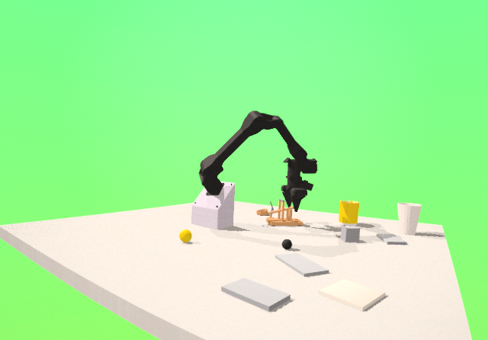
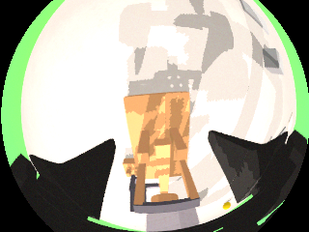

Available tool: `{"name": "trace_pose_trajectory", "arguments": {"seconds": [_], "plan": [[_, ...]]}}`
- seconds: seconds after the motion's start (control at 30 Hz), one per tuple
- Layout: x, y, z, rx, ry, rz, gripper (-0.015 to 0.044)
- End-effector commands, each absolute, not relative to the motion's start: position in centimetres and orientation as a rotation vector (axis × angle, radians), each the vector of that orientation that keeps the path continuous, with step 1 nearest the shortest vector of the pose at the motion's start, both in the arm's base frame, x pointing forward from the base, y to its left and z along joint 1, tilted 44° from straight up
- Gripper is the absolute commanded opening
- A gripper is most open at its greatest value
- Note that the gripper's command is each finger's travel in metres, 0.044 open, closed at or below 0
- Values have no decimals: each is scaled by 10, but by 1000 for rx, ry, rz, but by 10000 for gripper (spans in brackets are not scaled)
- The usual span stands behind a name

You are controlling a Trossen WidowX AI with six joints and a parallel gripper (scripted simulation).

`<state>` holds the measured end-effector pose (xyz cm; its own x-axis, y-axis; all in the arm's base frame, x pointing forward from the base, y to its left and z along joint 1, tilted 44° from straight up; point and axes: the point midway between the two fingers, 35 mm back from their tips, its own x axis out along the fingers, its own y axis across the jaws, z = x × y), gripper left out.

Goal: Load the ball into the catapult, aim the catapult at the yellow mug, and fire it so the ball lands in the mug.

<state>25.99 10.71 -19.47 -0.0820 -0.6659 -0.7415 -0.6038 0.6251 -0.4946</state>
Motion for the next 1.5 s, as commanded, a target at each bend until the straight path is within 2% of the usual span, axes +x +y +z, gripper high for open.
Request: {"name": "trace_pose_trajectory", "arguments": {"seconds": [0.0,0.83,1.2,1.4,1.47], "plan": [[254,97,-203,-1051,1776,-75,440],[251,84,-216,-1052,1777,-76,440],[254,86,-214,-1040,1771,-76,151],[254,86,-214,-1040,1771,-76,111],[255,94,-206,-1040,1771,-75,59]]}}
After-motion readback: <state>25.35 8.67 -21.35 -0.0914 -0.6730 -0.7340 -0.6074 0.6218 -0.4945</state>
